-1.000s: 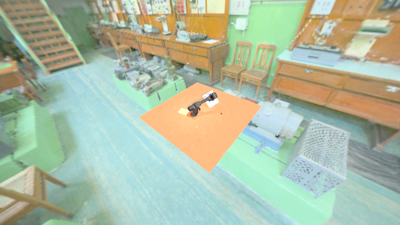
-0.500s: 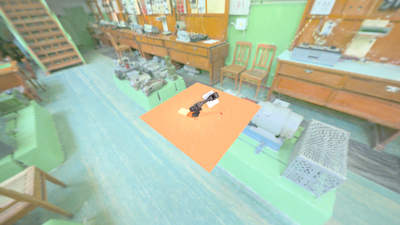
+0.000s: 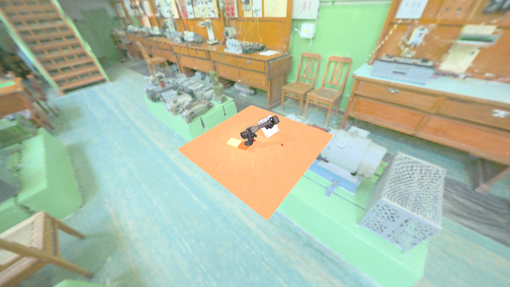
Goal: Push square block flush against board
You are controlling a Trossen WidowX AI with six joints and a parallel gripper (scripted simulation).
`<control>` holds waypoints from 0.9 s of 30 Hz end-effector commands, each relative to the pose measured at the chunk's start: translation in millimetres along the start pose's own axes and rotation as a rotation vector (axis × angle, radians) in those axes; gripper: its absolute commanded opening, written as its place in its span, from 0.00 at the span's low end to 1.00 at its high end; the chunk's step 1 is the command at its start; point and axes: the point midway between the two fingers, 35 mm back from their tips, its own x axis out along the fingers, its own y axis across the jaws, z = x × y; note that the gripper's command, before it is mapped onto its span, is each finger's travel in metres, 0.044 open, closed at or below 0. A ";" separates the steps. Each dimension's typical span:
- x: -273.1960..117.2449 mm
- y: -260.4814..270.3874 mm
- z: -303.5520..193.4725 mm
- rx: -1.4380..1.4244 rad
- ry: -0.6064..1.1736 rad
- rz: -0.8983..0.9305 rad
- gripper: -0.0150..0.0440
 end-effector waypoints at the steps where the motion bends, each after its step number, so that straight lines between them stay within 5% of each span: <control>1: -1.0 6.1 6.0 -0.097 -0.002 0.001 0.25; 27: -5.3 47.7 57.6 -0.991 -0.002 -0.007 0.25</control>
